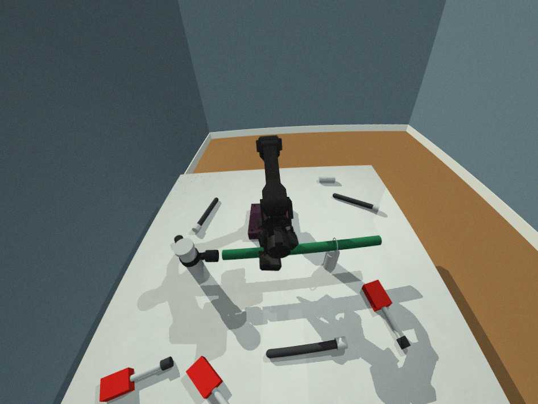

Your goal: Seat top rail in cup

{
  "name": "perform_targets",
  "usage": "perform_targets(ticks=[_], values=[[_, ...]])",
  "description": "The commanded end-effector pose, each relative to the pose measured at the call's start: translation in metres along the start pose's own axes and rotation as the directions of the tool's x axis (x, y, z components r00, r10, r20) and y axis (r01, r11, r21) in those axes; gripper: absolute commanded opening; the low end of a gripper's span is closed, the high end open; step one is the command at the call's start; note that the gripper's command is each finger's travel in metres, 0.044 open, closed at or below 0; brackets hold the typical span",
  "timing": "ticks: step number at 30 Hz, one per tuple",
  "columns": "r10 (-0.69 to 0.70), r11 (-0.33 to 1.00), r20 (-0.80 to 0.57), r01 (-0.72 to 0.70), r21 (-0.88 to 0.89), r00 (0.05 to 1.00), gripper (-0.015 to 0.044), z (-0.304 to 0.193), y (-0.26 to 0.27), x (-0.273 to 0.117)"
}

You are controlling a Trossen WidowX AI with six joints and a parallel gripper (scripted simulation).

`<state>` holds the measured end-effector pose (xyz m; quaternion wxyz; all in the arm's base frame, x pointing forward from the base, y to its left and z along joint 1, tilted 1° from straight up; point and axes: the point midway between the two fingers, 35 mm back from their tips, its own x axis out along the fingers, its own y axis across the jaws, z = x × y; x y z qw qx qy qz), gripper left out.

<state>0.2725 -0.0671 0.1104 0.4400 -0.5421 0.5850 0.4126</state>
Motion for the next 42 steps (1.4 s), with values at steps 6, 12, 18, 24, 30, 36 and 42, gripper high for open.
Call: perform_targets(ticks=[6,12,18,24,30,36,42], values=[[-0.008,1.0,-0.009,0.008,0.006,1.0,0.0,-0.01,-0.003,-0.002],[-0.003,1.0,-0.004,0.003,0.002,1.0,0.0,-0.018,-0.001,0.003],[0.0,1.0,-0.002,0.0,-0.001,1.0,0.0,-0.023,0.0,0.006],[0.0,1.0,-0.002,0.0,-0.001,1.0,0.0,-0.023,0.0,0.006],[0.0,1.0,-0.002,0.0,-0.001,1.0,0.0,-0.023,0.0,0.006],[0.0,1.0,-0.002,0.0,-0.001,1.0,0.0,-0.023,0.0,0.006],[0.0,1.0,-0.002,0.0,-0.001,1.0,0.0,-0.023,0.0,0.006]])
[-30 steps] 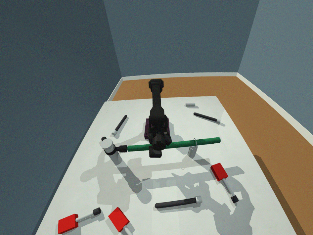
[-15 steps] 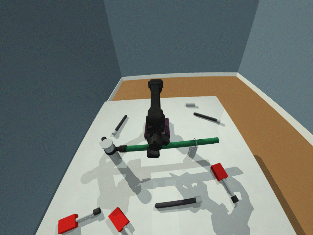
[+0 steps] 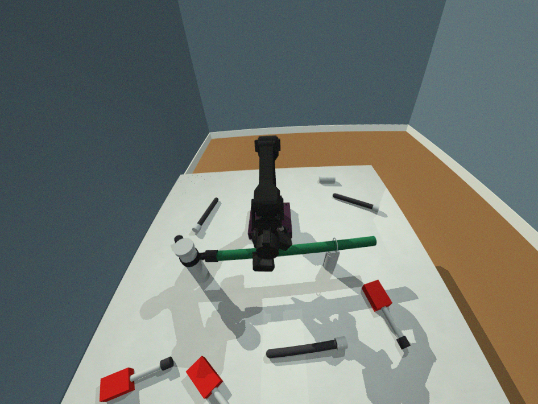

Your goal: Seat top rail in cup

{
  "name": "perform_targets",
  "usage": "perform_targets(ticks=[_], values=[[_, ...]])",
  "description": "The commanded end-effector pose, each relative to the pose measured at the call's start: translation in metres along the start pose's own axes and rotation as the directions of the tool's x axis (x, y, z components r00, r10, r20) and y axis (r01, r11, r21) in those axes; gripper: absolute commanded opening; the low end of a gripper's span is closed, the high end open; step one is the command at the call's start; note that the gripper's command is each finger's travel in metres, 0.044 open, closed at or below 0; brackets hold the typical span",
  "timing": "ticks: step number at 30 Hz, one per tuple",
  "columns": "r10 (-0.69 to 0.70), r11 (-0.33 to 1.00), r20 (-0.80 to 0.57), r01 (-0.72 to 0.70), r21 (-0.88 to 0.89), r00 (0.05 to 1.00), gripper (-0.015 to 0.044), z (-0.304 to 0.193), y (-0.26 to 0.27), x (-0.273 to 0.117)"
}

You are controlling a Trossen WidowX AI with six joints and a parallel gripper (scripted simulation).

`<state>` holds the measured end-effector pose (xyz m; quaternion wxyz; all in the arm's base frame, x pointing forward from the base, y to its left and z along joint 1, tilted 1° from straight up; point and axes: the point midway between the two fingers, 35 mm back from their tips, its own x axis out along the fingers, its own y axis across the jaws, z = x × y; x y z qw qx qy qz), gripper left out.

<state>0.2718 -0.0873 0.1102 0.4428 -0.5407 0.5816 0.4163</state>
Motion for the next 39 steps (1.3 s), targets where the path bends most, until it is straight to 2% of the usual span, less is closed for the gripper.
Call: perform_targets(ticks=[1,39], values=[[0.001,1.0,-0.013,-0.001,0.002,1.0,0.0,-0.0039,0.0006,0.0001],[0.001,1.0,-0.004,-0.001,0.002,1.0,0.0,-0.0021,0.0005,-0.0006]])
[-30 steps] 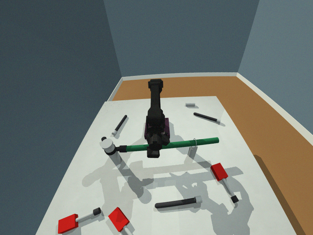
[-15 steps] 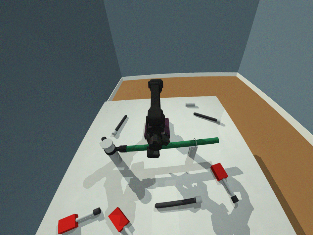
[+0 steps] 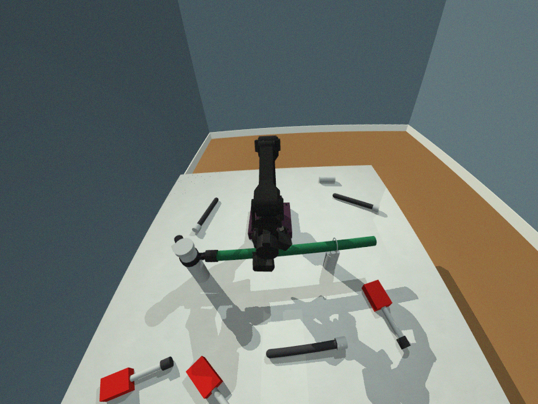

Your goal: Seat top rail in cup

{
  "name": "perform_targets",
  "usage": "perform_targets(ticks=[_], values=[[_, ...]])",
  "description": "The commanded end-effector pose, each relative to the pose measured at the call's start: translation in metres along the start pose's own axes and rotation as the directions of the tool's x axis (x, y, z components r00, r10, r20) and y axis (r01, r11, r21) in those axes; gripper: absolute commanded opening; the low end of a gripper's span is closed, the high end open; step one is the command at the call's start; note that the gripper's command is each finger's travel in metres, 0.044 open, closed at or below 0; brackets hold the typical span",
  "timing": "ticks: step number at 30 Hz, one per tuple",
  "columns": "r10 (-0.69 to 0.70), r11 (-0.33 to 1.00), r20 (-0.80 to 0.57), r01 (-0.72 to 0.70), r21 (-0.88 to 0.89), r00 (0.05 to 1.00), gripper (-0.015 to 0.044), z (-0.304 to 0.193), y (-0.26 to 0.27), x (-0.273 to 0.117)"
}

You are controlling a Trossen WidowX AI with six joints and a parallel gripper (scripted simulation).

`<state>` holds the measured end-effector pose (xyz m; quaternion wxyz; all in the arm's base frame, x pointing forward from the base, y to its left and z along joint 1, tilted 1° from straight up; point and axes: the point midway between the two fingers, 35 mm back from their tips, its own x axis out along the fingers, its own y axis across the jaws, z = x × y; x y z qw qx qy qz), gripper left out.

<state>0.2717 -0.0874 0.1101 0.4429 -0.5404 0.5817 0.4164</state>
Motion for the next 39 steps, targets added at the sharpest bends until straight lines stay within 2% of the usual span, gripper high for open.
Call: perform_targets(ticks=[1,39], values=[[0.0,1.0,-0.005,0.0,0.001,1.0,0.0,-0.0022,0.0004,-0.0007],[0.002,1.0,-0.008,-0.002,0.002,1.0,0.0,-0.0064,0.001,-0.0013]])
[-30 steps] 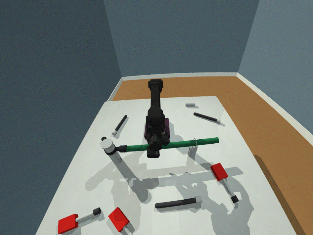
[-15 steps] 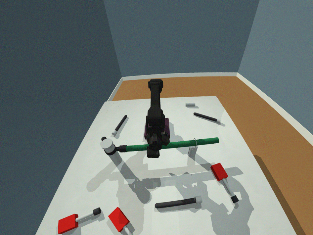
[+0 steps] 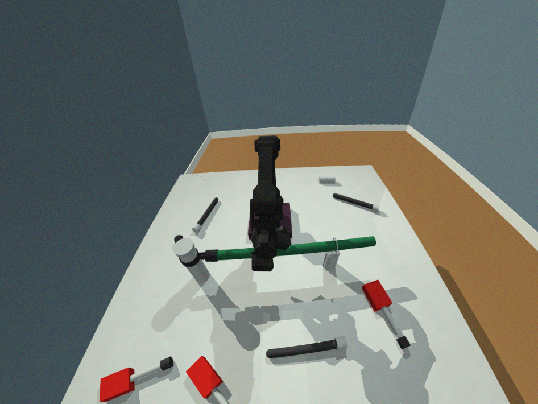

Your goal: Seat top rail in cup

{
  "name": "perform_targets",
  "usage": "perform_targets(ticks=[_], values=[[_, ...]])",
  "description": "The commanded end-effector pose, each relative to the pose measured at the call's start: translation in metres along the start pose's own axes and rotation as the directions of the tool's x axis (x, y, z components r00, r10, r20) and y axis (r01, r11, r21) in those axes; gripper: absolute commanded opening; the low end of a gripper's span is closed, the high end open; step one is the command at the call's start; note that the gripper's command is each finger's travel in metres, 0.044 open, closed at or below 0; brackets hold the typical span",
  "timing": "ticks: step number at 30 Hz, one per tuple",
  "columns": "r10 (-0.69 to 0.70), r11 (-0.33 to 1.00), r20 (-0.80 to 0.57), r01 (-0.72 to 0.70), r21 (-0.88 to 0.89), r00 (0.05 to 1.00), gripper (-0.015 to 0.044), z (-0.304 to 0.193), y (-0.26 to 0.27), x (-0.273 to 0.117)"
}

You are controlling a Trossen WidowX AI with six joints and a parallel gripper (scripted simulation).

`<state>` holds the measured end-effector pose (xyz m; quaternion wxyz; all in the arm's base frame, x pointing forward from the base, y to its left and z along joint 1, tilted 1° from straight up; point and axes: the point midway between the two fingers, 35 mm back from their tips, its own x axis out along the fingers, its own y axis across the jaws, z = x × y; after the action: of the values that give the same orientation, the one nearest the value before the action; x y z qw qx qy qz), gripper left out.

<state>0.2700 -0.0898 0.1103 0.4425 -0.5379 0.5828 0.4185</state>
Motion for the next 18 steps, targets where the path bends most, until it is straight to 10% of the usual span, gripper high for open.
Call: perform_targets(ticks=[1,18], values=[[-0.003,1.0,-0.007,0.003,0.001,1.0,0.0,-0.0026,-0.0004,-0.0013],[0.0,1.0,0.0,0.0,0.0,1.0,0.0,-0.0061,-0.0005,0.0007]])
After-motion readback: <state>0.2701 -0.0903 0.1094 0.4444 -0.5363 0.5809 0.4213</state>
